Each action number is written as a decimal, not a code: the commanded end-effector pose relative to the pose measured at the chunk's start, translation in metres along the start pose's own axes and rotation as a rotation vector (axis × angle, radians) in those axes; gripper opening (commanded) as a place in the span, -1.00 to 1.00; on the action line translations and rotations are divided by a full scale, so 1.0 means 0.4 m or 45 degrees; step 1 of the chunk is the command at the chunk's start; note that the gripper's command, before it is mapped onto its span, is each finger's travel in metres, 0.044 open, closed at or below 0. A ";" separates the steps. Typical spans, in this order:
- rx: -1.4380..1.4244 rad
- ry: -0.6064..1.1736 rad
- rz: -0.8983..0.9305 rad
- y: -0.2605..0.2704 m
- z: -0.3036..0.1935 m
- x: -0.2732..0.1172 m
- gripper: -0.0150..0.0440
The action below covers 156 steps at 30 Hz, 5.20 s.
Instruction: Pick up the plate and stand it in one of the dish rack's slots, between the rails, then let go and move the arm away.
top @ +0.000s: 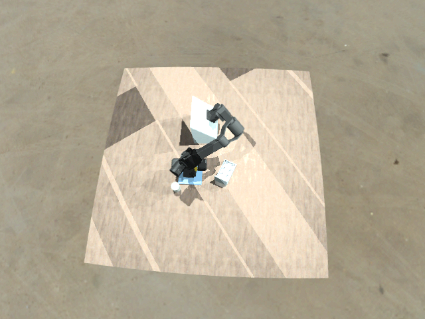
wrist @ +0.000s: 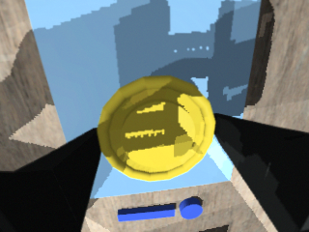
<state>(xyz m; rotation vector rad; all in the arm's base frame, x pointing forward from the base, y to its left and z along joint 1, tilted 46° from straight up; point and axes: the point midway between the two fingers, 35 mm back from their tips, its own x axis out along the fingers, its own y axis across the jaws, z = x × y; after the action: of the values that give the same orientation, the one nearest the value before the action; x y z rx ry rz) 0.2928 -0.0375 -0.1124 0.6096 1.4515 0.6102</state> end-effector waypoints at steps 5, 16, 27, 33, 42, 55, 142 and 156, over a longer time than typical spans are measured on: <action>0.008 -0.001 0.005 0.001 -0.002 0.002 0.64; 0.010 -0.003 -0.007 -0.015 0.022 -0.109 -0.34; 0.011 -0.002 -0.013 -0.024 0.031 -0.255 -0.49; 0.011 -0.001 -0.011 -0.026 0.032 -0.323 -0.49; 0.010 0.000 -0.005 -0.024 0.029 -0.418 -0.49; 0.338 -0.005 -0.015 0.069 0.031 -0.450 -0.49; 2.005 -0.515 -0.700 0.484 -0.217 -0.257 -0.49; 1.659 -0.807 -0.882 0.446 -0.201 -0.210 -0.49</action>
<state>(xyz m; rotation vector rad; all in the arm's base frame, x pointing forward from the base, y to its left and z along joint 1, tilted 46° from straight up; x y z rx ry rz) 0.2076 0.0310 0.0758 1.1112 1.2230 -1.1180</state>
